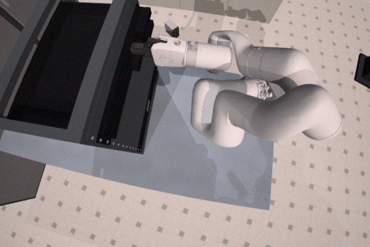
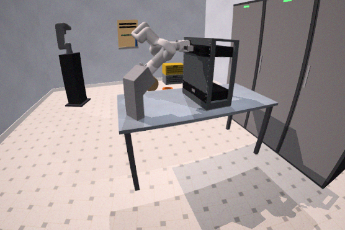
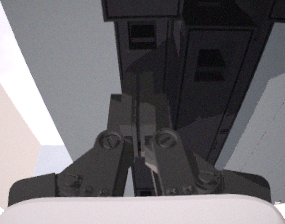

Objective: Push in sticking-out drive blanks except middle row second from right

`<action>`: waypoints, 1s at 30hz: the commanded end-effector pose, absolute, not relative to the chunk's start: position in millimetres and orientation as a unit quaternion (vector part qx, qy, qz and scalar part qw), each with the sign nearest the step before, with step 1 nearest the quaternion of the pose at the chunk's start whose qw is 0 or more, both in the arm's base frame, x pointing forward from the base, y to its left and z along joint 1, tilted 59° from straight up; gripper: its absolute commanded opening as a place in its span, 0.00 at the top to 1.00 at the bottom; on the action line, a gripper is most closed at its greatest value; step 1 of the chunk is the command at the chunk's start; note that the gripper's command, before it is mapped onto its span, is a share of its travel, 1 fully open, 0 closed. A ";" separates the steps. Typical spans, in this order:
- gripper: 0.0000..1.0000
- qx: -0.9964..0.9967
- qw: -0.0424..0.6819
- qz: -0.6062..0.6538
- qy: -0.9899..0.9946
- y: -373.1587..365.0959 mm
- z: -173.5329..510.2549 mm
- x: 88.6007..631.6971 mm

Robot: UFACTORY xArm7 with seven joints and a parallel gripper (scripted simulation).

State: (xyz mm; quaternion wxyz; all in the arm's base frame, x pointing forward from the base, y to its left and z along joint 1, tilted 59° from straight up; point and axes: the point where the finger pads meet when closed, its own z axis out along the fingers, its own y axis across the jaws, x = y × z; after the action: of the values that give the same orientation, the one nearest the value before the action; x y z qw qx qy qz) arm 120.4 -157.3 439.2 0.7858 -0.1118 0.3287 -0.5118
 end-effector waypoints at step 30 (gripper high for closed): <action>1.00 -0.112 0.785 -0.512 0.329 -158.8 443.7 124.3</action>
State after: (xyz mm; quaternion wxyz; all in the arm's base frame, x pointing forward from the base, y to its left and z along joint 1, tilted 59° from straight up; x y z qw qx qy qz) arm 123.7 -158.1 443.1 0.7858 -0.1116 0.3287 -0.5119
